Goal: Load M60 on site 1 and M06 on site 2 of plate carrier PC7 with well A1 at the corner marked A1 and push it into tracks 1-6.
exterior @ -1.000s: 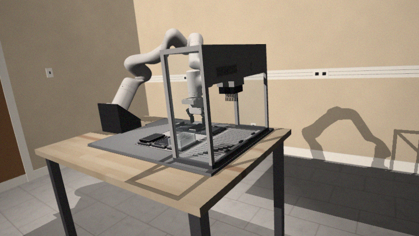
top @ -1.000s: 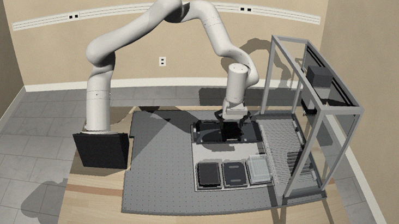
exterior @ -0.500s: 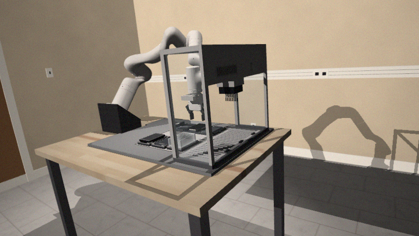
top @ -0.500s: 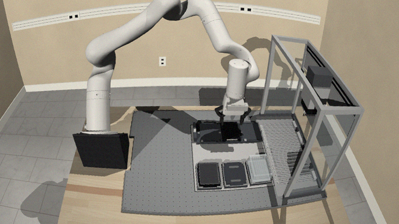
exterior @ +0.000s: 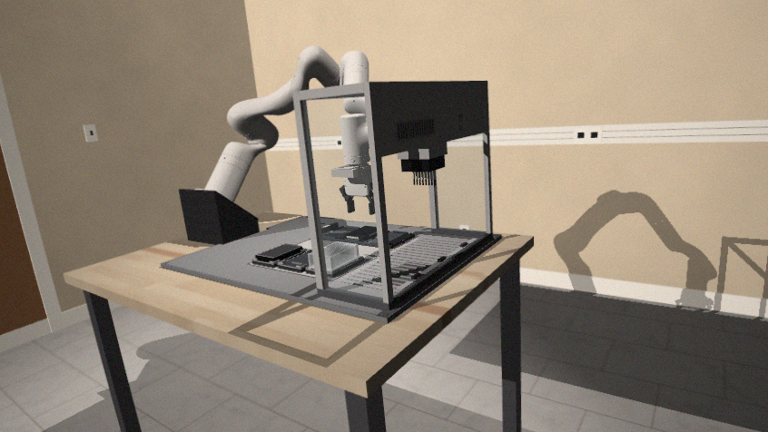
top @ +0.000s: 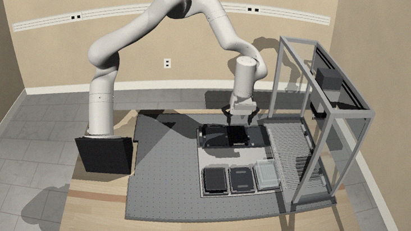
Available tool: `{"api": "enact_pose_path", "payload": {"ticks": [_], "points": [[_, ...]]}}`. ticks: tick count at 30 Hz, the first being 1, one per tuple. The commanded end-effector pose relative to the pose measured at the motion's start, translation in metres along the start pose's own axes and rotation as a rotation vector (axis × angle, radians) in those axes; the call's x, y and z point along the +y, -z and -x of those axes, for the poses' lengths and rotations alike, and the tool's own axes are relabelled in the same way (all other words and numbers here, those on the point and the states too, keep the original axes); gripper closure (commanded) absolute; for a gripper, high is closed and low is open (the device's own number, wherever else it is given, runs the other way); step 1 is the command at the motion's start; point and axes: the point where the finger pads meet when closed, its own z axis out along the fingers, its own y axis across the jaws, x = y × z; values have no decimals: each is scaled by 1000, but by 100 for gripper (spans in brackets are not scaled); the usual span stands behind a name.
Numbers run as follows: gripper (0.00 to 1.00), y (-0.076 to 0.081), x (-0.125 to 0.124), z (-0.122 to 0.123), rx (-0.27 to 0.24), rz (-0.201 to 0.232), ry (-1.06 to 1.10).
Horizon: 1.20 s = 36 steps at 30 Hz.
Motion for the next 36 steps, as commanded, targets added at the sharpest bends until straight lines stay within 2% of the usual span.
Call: {"api": "enact_pose_path", "payload": {"ticks": [1,24,36], "points": [[0,9,-1,0,0,-2,1],[0,43,-1,0,0,-2,1],[0,43,-1,0,0,-2,1]]}}
